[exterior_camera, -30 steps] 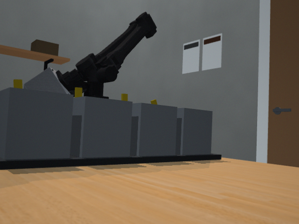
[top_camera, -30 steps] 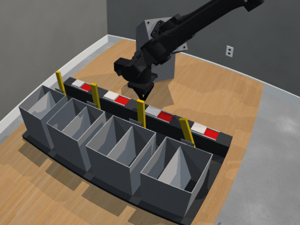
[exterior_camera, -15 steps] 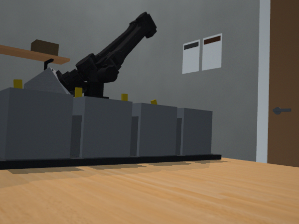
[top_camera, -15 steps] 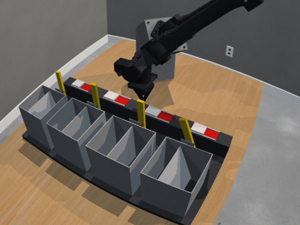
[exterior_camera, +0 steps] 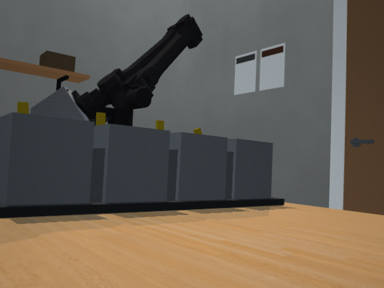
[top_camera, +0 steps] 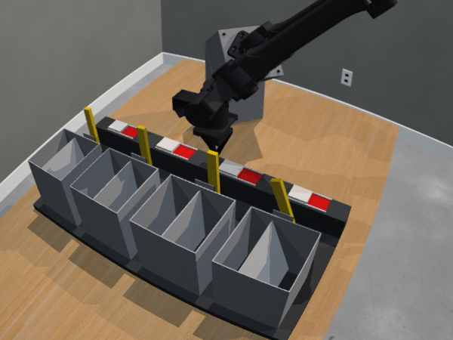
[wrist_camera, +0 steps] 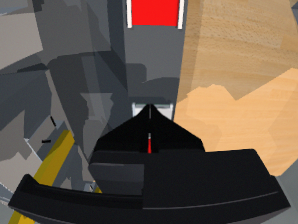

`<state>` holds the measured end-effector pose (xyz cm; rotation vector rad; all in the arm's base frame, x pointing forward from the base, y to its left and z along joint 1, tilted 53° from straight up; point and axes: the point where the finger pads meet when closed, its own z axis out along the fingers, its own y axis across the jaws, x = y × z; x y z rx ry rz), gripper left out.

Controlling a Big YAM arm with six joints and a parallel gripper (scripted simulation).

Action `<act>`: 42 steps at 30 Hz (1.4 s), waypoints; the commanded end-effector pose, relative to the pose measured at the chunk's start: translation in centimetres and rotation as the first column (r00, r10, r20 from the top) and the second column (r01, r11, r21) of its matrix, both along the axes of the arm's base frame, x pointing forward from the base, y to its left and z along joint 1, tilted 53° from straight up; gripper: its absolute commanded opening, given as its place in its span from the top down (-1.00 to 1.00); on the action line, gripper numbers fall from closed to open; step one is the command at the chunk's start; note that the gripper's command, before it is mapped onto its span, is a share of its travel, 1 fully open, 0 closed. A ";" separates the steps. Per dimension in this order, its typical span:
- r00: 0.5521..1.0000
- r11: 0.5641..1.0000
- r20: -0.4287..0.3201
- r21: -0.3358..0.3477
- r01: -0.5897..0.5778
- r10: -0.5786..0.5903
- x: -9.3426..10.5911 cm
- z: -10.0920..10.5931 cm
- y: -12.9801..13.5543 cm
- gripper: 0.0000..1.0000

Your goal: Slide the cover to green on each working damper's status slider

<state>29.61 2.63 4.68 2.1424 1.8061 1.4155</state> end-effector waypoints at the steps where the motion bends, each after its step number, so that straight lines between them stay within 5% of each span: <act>1: 1.000 1.000 -0.022 0.012 -0.002 0.003 -0.2 -0.9 0.6 1.00; 42: 1.000 1.000 -0.021 0.011 -0.002 0.002 0.6 -1.7 1.2 1.00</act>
